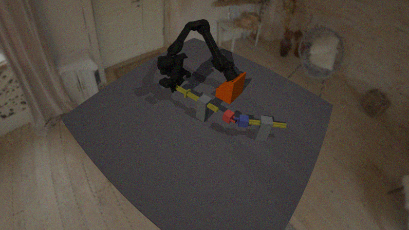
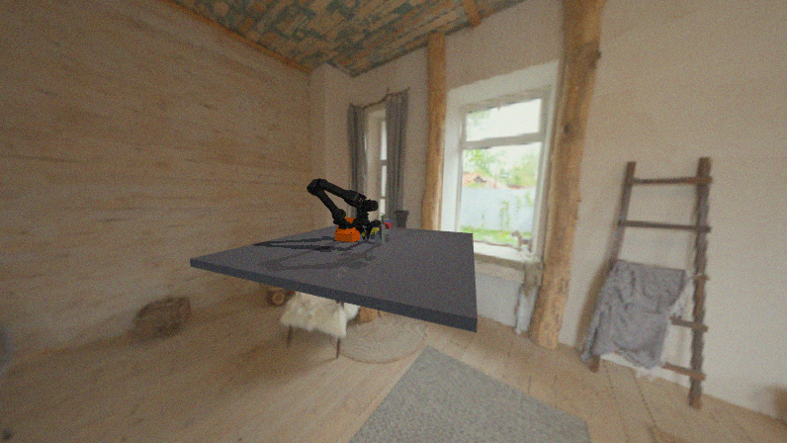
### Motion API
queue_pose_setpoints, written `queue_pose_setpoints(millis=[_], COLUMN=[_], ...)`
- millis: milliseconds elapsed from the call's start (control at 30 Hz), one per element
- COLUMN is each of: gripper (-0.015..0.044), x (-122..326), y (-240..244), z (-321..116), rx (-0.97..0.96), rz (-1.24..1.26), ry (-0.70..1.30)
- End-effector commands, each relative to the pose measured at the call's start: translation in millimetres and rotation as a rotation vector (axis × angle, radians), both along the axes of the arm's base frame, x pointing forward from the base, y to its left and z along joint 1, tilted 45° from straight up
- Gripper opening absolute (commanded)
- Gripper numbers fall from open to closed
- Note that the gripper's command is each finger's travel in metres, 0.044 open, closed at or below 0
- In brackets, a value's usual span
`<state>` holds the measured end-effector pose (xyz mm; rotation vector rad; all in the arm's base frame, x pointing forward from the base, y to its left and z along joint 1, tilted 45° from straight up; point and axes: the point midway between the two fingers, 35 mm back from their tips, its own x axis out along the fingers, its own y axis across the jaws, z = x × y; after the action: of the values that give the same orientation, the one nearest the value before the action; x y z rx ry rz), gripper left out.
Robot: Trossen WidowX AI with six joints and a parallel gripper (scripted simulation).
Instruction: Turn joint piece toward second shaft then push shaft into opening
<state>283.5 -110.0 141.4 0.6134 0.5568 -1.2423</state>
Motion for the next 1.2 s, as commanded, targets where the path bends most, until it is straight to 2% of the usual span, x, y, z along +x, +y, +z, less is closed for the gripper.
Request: queue_pose_setpoints(millis=[0,700,933,967,1167], gripper=[0.0067,0.0067,0.002,0.0,0.0], x=[0.0,-0.4,0.0,0.0,0.0], y=[0.0,-4.2,-3.3,-3.3,-1.7], z=[0.0,1.5,2.5,2.5,0.7], rx=[0.0,-0.008,-0.008,-0.008,-0.007], rz=[0.0,-0.101,-0.081,-0.081,-0.085], ry=[0.0,0.103,0.083,0.083,0.087])
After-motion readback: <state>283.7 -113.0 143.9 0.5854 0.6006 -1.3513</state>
